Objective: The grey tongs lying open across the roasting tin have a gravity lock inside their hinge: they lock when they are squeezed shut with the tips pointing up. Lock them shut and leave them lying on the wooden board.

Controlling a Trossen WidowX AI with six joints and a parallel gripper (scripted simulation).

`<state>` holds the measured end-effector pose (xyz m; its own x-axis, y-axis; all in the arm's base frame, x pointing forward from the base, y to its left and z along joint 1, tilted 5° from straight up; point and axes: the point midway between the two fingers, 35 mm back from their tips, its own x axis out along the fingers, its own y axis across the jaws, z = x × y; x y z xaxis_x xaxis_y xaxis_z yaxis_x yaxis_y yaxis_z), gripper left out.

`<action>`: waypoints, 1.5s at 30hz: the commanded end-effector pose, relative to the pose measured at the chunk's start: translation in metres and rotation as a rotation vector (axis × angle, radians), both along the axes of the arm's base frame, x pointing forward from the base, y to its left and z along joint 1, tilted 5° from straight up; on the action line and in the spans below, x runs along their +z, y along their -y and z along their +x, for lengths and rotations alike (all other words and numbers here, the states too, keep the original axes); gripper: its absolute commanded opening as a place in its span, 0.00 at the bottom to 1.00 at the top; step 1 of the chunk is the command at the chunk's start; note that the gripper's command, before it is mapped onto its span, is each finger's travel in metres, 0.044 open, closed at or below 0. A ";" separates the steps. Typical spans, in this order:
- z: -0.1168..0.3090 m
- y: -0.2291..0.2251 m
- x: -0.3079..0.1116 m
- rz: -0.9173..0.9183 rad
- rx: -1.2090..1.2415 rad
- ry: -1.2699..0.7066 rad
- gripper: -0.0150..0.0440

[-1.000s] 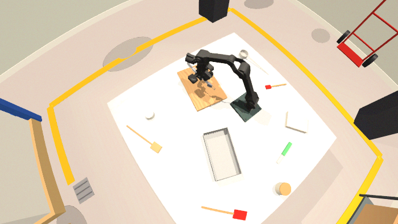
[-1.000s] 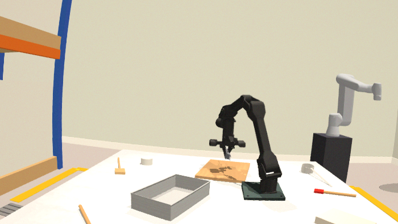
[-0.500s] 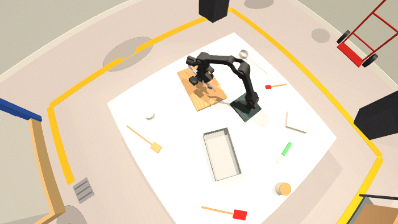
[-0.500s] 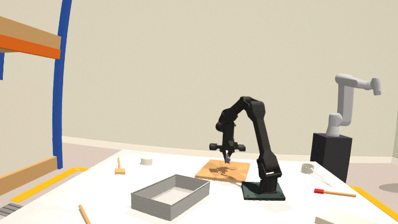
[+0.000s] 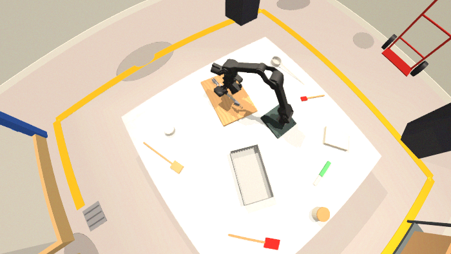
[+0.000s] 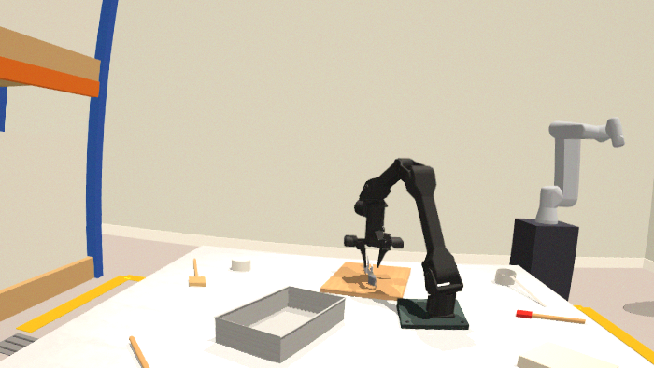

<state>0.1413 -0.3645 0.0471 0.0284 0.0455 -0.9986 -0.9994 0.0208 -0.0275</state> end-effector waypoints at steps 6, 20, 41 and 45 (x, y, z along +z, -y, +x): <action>0.000 0.000 0.000 -0.001 0.000 0.001 0.93; 0.036 -0.101 0.095 0.008 -0.004 0.009 1.00; 0.036 -0.134 0.164 -0.014 -0.015 0.031 1.00; 0.036 -0.134 0.164 -0.014 -0.015 0.031 1.00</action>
